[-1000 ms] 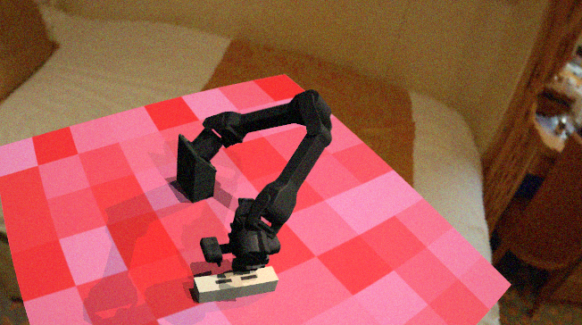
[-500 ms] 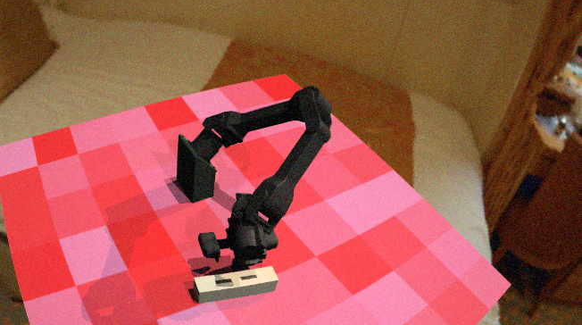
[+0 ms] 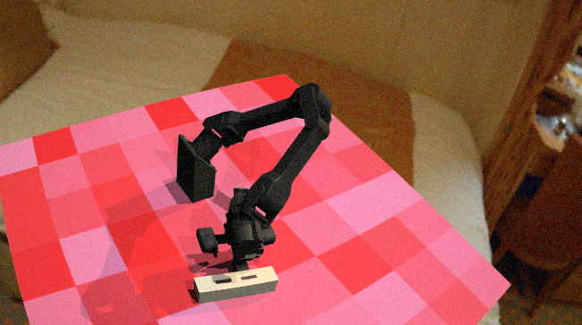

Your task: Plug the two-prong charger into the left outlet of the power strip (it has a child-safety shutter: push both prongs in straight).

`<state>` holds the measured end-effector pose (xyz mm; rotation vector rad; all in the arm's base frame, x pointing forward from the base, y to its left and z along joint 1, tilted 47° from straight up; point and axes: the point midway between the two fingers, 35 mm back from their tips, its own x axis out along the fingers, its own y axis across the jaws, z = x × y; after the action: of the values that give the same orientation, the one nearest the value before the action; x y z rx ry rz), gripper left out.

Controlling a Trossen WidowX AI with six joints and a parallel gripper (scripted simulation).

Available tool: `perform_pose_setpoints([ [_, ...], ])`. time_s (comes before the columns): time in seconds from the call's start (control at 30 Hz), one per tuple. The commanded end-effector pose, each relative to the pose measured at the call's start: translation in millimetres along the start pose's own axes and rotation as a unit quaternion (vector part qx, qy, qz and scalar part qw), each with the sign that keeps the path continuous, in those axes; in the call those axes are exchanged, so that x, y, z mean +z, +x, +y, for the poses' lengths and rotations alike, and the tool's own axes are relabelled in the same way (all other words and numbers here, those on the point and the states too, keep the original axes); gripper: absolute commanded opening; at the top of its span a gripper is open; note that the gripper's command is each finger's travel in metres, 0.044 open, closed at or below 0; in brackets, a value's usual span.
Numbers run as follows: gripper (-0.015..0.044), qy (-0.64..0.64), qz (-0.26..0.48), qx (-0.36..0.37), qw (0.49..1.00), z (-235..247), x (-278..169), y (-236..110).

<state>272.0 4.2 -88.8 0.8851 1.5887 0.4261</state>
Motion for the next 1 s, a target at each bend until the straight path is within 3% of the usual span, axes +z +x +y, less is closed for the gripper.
perform_pose_setpoints([
  [0.0,0.0440,-0.005,-0.003,-0.002,1.000,0.6,-3.6,-1.2],
  [0.23,0.0440,0.004,-0.019,-0.003,1.000,-0.5,-4.6,-3.9],
  [0.57,0.0440,0.058,-0.297,-0.016,0.953,0.4,6.8,-79.9],
  [0.97,0.0440,0.059,-0.302,-0.015,0.951,0.5,6.7,-81.3],
])
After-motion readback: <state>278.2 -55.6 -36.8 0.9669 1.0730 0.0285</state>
